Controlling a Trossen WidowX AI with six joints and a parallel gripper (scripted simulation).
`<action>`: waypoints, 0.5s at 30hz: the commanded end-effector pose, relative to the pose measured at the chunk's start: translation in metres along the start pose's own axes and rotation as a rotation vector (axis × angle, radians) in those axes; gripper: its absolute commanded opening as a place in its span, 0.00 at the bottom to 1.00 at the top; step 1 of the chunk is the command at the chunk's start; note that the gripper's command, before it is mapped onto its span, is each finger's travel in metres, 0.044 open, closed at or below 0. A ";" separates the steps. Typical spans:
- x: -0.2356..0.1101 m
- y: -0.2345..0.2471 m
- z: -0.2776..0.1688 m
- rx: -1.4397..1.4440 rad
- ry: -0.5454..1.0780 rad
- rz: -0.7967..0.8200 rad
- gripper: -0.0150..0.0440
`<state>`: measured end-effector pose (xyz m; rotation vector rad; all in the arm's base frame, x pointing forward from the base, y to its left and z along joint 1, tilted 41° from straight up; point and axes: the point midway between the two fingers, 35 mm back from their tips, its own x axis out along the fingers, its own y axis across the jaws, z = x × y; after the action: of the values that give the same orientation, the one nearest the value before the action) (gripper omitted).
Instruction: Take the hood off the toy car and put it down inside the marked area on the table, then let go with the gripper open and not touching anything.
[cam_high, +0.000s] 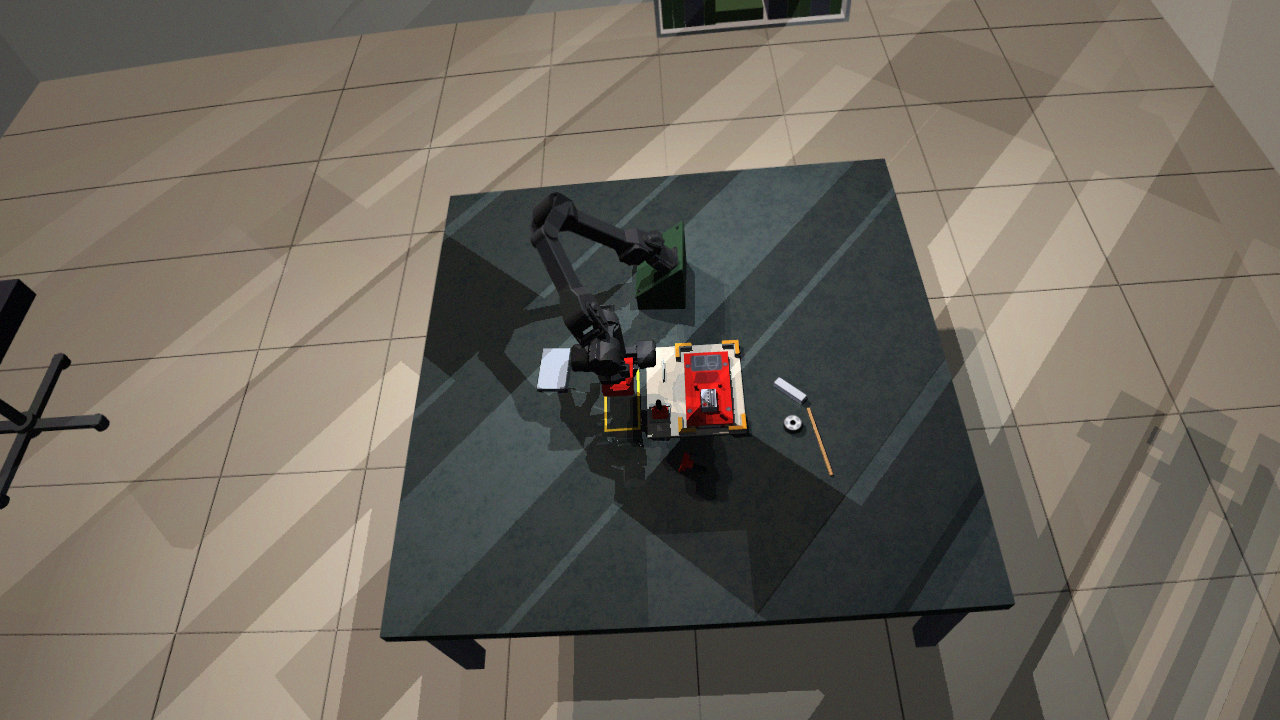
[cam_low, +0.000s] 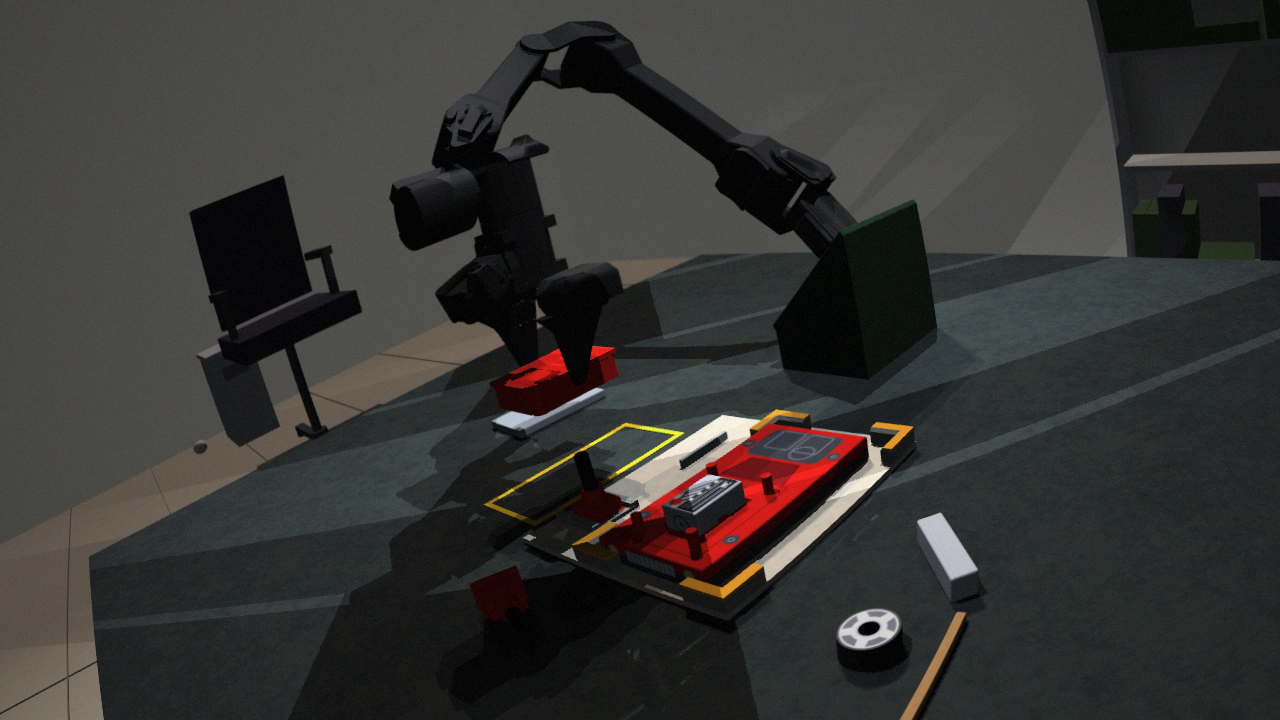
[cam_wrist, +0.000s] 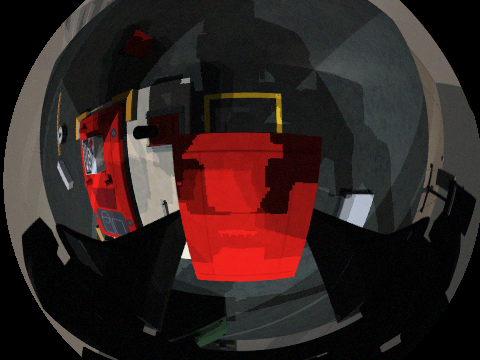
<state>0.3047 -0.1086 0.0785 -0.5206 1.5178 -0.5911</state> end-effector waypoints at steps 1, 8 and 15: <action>0.004 -0.001 0.000 -0.003 0.003 -0.003 0.25; 0.009 -0.001 0.000 -0.003 0.003 -0.003 0.25; 0.013 -0.001 0.000 -0.003 0.003 -0.003 0.25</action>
<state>0.3050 -0.1151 0.0709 -0.5205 1.5176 -0.5910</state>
